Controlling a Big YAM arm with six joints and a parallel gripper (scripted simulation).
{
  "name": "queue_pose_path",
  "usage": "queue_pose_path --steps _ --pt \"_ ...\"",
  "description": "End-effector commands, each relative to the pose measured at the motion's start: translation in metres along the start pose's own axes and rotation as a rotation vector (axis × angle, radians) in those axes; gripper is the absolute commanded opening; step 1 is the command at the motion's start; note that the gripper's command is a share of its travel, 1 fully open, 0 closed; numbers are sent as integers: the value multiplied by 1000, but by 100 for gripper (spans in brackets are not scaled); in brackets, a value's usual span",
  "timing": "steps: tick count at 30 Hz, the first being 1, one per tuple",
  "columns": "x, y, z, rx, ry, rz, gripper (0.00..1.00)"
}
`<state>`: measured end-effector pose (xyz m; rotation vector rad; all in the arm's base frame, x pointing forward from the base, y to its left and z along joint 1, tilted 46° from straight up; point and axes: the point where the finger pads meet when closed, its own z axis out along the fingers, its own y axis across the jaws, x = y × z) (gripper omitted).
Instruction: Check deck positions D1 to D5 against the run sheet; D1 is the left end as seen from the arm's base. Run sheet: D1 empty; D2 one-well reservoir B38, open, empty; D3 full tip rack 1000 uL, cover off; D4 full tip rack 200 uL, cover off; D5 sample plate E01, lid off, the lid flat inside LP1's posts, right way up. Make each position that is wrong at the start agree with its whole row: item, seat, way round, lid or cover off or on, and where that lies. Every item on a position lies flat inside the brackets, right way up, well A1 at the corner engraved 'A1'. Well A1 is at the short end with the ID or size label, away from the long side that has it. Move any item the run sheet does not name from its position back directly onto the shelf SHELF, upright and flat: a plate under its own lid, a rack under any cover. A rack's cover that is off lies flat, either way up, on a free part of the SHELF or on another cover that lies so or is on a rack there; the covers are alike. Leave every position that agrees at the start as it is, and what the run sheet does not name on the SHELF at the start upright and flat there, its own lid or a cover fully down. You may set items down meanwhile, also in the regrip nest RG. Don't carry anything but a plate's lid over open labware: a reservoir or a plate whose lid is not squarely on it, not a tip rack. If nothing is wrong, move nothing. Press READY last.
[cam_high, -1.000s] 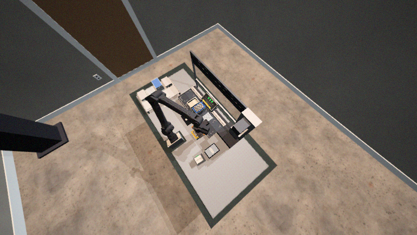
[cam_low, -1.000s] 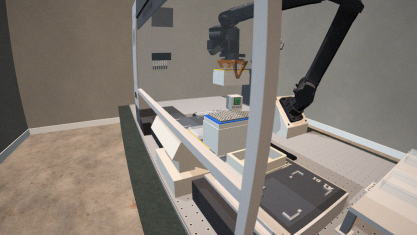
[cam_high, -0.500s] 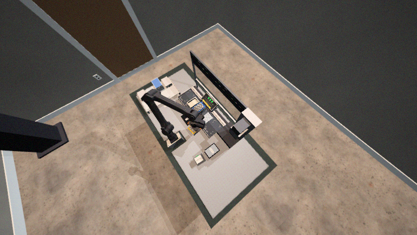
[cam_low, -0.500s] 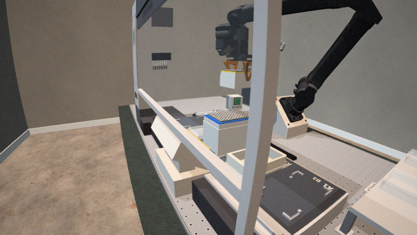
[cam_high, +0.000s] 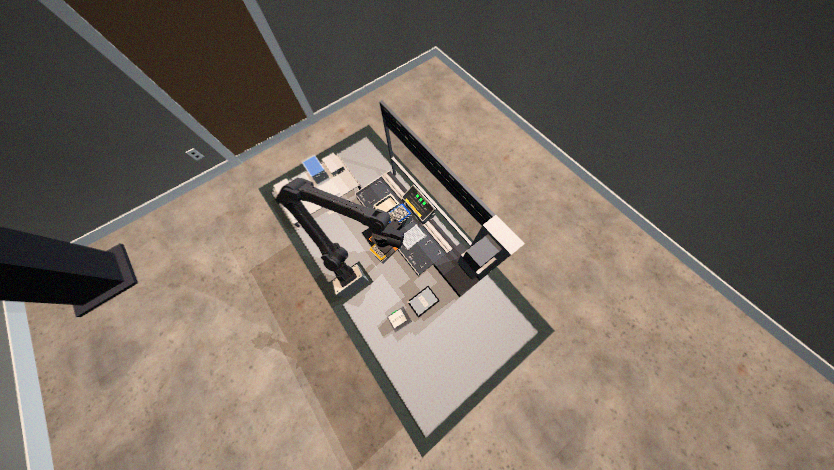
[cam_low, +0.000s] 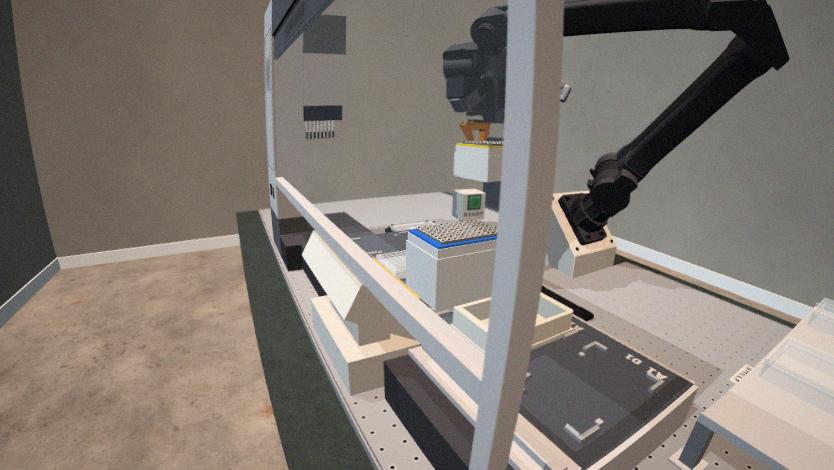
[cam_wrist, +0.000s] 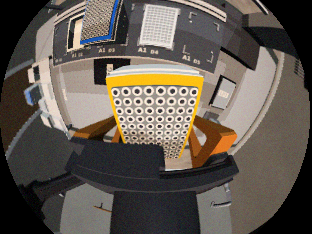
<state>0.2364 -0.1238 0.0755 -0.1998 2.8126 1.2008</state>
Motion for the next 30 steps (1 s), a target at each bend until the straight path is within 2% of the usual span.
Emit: queue_pose_path --steps 1,2,3,5,8,15,18,23,24,27,30 --pt "-7 23 -8 16 -3 -94 0" --pt "-18 24 -19 44 -15 -133 0" --pt "-20 29 -21 47 -16 -155 0" --pt "-10 43 -7 15 -2 -158 0" --pt "-20 56 -15 34 -11 -157 0" --pt "-16 82 -7 15 -2 -136 0" --pt "-27 96 -16 35 -14 -153 0" --pt "-23 90 -20 39 -29 -129 0" --pt "-27 101 -15 33 -13 -182 0" --pt "-30 116 -16 36 -14 -257 0" --pt "-32 121 -17 40 -16 -278 0"
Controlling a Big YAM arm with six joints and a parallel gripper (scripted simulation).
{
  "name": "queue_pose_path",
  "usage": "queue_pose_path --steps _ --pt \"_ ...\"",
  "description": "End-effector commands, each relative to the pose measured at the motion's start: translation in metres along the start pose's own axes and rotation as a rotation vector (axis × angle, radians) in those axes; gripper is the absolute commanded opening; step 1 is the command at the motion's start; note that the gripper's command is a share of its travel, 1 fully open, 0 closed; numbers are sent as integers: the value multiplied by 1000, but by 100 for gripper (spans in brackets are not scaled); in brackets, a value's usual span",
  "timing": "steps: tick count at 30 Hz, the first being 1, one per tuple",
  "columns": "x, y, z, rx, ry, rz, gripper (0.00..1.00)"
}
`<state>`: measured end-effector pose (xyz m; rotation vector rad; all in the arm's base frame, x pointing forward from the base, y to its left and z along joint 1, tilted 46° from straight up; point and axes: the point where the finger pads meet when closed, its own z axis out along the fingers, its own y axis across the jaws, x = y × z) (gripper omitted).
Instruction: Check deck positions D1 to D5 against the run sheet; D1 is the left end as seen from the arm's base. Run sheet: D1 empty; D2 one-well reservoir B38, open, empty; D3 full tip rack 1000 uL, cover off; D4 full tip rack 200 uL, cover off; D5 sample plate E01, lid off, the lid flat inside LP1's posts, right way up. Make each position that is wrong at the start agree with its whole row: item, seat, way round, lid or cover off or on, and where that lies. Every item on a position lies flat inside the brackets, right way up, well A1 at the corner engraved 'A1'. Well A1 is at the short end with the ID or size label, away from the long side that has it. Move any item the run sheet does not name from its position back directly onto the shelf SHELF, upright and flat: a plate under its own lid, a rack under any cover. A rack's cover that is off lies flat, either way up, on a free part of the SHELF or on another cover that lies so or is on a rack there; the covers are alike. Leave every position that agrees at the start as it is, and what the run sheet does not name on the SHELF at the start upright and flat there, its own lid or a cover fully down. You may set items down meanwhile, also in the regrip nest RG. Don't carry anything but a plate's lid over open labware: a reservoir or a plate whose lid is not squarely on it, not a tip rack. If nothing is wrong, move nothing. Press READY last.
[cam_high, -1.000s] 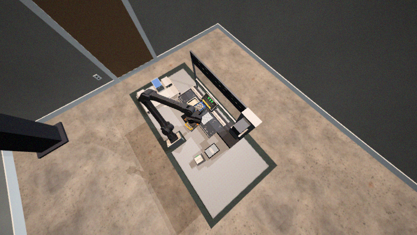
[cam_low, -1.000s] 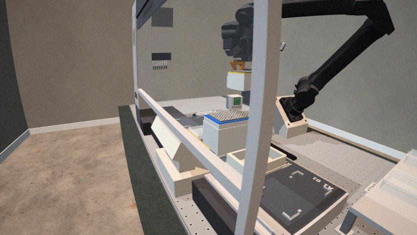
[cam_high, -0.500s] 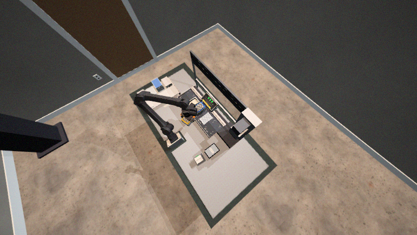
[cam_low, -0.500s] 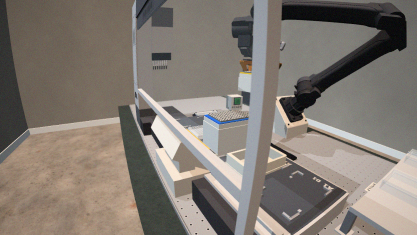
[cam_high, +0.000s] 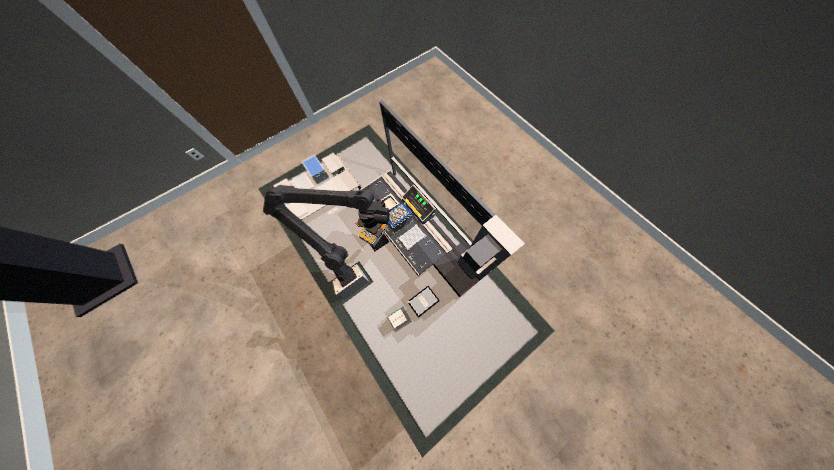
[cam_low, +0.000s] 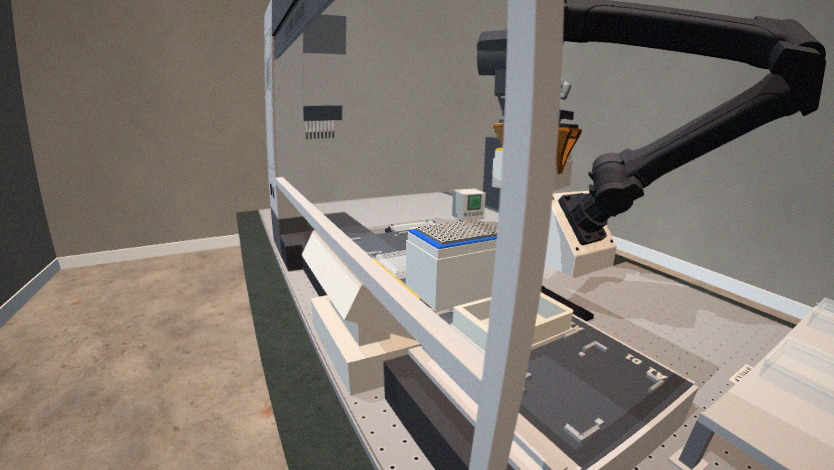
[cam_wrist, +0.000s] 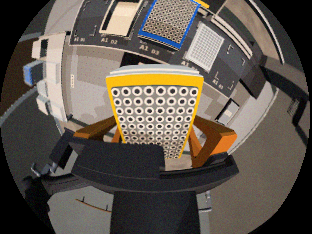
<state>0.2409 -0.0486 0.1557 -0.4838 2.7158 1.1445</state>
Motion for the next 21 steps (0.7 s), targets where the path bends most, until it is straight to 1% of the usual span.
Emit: queue_pose_path --steps 1,2,8,14,18,19,21 --pt "-18 15 -19 39 -20 -72 0" --pt "-21 20 -20 42 -22 -53 0" --pt "-31 50 -19 39 -24 -54 0" --pt "-44 76 -18 51 -36 -71 0" --pt "-45 78 -19 56 -37 -70 0" --pt "-44 72 -21 54 -45 -46 0" --pt "-38 70 -15 38 -36 -26 0"
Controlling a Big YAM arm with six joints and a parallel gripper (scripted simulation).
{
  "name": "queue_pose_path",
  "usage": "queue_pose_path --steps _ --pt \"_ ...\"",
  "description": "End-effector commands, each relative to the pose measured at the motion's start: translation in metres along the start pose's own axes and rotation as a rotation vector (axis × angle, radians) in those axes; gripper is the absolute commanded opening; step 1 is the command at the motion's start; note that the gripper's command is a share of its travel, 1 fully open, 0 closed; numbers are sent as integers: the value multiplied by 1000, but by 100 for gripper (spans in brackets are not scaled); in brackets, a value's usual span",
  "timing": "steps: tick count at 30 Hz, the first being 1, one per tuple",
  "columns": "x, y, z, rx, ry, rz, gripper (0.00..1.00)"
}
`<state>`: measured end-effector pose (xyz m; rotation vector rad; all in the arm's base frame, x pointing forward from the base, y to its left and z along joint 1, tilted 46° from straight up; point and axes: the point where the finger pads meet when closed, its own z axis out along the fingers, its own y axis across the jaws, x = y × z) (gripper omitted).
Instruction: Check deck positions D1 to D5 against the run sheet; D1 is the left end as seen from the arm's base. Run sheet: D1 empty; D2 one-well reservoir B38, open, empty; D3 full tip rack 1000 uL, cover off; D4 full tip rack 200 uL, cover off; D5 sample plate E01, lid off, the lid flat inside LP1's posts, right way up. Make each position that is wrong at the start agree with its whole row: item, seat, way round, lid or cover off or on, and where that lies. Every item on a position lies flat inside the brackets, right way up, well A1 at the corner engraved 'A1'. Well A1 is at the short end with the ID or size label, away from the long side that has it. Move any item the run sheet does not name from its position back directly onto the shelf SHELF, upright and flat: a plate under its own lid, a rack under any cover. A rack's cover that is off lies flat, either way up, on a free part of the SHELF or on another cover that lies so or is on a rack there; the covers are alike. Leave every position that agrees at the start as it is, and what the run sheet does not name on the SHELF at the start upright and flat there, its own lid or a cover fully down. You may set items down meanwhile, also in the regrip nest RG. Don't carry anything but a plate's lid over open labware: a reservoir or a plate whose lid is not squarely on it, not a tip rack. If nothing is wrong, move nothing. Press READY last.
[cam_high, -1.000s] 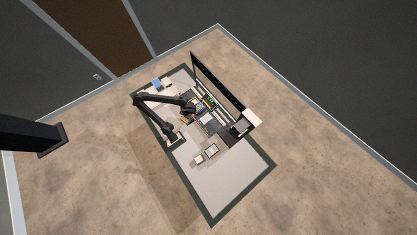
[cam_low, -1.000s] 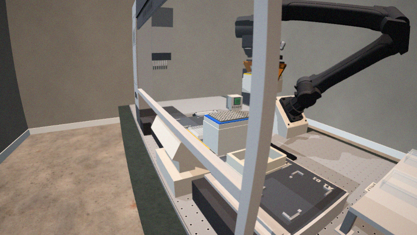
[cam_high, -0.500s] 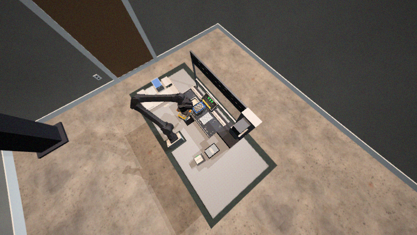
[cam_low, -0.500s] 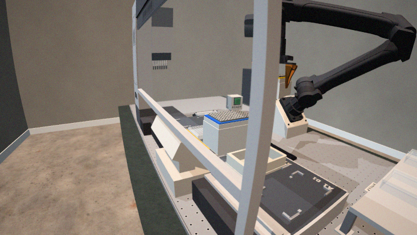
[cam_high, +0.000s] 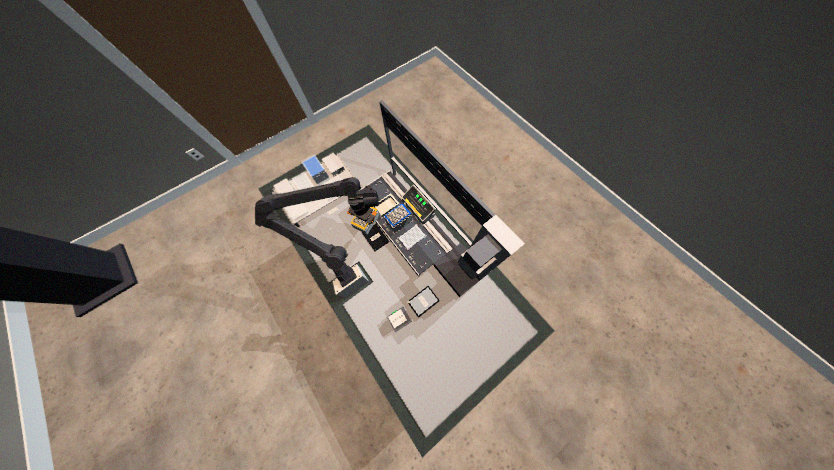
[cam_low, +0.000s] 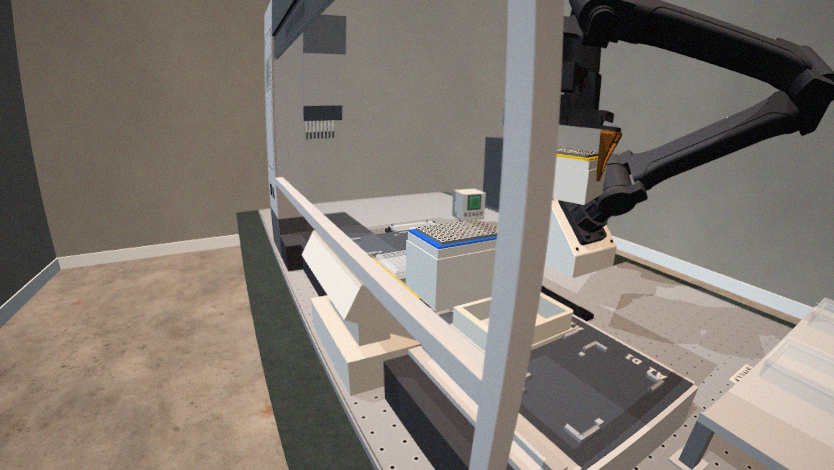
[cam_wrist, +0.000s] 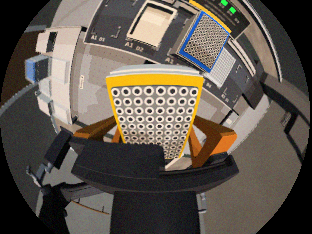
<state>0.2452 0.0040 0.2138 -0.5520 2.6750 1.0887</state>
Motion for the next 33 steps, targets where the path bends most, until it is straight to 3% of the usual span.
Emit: queue_pose_path --steps 1,32,33 --pt "-6 -2 -11 10 -14 36 0" --pt "-7 -1 -11 10 -13 30 0" --pt "-17 11 -15 26 -21 -3 0"
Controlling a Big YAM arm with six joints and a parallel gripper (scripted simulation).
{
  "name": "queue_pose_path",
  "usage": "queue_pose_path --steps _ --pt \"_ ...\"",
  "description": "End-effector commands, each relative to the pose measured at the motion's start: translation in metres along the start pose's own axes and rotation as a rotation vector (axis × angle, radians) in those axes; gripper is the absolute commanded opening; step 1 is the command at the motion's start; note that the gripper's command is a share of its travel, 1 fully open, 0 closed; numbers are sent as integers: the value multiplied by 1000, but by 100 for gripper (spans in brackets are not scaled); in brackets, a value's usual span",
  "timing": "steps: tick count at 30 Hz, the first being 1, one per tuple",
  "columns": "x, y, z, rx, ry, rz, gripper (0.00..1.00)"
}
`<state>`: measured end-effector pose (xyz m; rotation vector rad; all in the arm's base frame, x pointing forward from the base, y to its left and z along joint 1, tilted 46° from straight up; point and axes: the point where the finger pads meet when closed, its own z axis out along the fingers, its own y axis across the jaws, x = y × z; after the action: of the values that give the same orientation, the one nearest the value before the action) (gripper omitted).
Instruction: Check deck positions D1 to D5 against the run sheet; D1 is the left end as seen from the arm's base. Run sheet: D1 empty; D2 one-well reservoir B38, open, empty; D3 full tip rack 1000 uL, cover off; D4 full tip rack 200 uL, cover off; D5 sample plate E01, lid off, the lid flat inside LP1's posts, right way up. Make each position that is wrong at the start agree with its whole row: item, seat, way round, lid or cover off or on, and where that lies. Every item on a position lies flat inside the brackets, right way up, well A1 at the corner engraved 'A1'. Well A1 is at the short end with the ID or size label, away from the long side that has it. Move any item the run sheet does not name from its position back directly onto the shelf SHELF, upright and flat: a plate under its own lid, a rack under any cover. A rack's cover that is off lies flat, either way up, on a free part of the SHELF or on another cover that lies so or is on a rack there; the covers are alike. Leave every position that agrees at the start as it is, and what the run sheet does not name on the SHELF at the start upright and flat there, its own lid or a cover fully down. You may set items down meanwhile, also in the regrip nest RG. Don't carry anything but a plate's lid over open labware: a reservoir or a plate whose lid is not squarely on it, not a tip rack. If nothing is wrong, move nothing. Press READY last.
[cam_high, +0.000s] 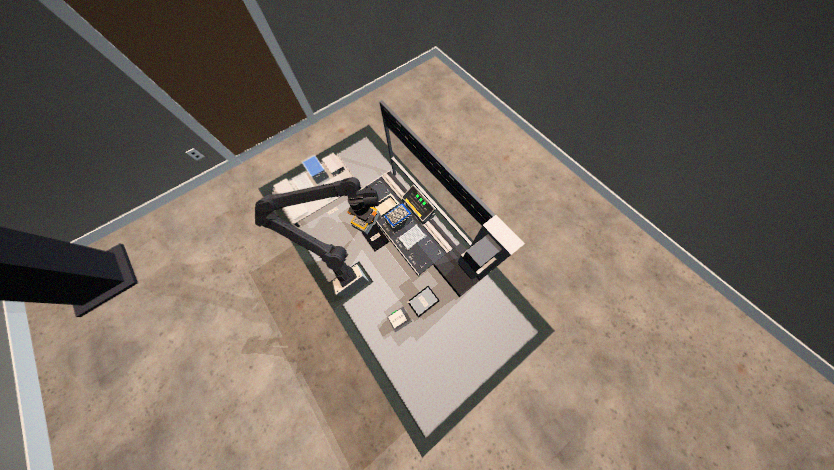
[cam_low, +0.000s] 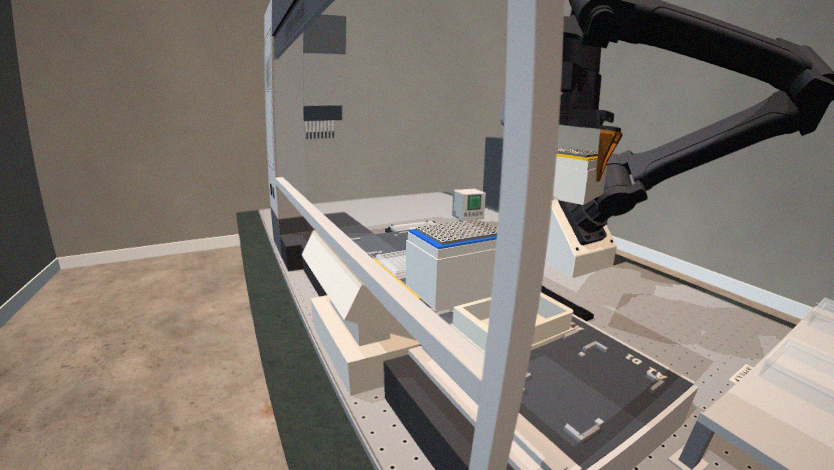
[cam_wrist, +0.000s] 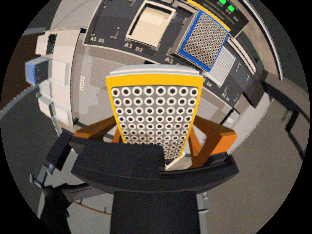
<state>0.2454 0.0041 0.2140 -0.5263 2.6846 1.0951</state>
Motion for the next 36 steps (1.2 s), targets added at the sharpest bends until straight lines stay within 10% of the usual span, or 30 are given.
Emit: queue_pose_path --steps 1,21,36 --pt "-19 15 -15 28 -22 -25 0" --pt "-53 104 -15 14 -34 -32 0" --pt "-47 93 -9 4 -21 7 0"
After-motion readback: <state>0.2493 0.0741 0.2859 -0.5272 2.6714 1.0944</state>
